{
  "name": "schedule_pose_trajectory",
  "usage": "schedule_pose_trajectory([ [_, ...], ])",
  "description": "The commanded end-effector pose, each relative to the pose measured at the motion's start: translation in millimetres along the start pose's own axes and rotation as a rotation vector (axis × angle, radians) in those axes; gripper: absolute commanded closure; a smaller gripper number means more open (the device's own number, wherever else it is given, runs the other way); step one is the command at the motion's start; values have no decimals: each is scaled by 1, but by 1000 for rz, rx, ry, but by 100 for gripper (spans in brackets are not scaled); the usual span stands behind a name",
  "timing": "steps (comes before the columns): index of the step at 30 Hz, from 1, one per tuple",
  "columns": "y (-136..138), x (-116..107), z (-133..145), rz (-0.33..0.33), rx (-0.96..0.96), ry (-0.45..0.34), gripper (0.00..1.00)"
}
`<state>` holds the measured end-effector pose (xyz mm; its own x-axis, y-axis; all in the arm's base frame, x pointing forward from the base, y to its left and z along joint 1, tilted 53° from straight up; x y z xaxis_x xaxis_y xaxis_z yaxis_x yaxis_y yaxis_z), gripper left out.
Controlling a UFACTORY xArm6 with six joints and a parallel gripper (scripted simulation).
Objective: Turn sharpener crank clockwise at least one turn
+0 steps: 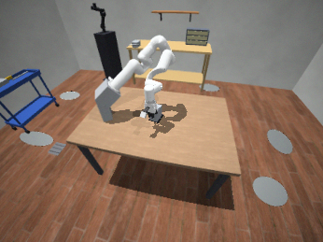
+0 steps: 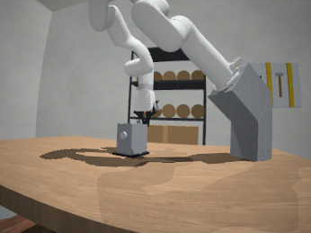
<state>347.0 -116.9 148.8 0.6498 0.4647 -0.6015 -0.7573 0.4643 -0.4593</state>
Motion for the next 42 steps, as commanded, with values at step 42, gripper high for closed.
schedule_pose_trajectory([
  [42,-38,46,6,-1,0,1,100],
])
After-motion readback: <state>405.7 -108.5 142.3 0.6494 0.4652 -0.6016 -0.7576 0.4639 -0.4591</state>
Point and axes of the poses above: the point where the finger pads meet when closed, its own x axis out along the fingers, its own y axis across the jaws, z = x × y, the point moved 9 cm from there along -x, back along the fingers, and after that the axes turned 9 degrees about x, right-handed, at the moved point
